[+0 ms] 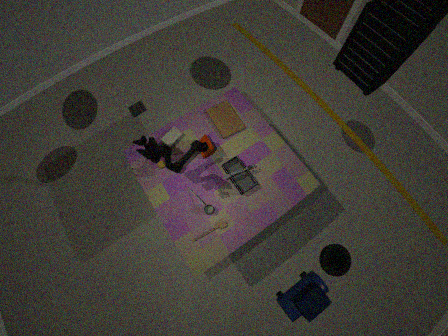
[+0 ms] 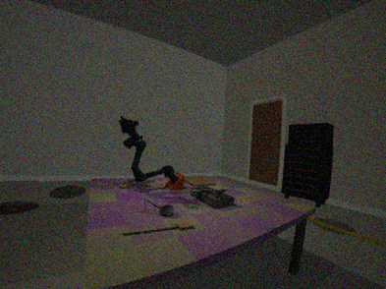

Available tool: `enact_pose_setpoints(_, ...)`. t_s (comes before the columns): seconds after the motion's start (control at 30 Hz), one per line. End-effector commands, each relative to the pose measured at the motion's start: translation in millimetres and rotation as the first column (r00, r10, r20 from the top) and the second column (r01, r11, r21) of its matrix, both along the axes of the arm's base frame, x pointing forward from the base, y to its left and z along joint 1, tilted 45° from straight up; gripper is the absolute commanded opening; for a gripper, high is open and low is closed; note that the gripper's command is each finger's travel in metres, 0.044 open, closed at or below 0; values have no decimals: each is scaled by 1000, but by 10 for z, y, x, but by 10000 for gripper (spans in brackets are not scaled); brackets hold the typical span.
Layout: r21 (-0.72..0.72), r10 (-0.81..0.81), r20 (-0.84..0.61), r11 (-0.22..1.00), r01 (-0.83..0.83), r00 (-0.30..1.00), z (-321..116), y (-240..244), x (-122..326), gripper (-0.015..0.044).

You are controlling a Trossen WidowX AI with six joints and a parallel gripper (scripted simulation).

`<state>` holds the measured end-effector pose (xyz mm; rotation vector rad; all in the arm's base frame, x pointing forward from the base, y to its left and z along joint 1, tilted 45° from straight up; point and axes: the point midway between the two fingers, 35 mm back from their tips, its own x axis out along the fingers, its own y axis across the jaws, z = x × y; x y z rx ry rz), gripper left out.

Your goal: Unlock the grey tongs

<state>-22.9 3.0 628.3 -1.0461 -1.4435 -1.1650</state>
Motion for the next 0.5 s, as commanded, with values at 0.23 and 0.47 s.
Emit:
enact_pose_setpoints(0.23, -133, -308, 51, 941, 312, 950, -59, 668, -73, 260)
enact_pose_setpoints(0.47, -289, -619, 213, 699, 654, 756, -306, 1608, 42, 260)
